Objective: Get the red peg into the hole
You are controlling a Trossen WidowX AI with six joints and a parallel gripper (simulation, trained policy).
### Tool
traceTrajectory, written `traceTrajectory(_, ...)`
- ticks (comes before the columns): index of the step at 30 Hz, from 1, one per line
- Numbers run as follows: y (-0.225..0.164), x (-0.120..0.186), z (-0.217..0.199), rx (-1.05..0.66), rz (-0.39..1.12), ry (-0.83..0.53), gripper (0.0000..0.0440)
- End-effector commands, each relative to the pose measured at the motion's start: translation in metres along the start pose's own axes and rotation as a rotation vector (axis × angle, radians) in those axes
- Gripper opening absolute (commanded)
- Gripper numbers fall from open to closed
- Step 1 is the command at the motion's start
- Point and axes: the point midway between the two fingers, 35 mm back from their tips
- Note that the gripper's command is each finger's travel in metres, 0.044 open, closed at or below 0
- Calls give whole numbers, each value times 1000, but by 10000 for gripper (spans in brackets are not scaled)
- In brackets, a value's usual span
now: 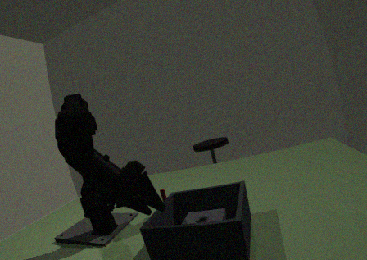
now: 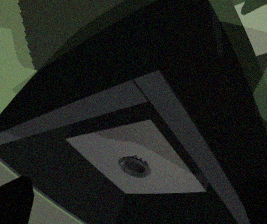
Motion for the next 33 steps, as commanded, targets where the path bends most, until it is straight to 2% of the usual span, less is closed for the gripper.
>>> traceTrajectory(1,-11,0,5,103,-30,-3,440)
traceTrajectory(16,-84,-10,-10,601,-118,-115,440)
traceTrajectory(25,-126,-16,-45,863,-142,-236,440)
traceTrajectory(33,-147,-19,-89,1017,-169,-379,440)
Point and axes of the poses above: the point midway between the two fingers, 35 mm back from their tips, its own x axis back along the fingers, its own z axis across the jaws, y = z × x, and after that the axes turned 3 degrees about -x, right-handed
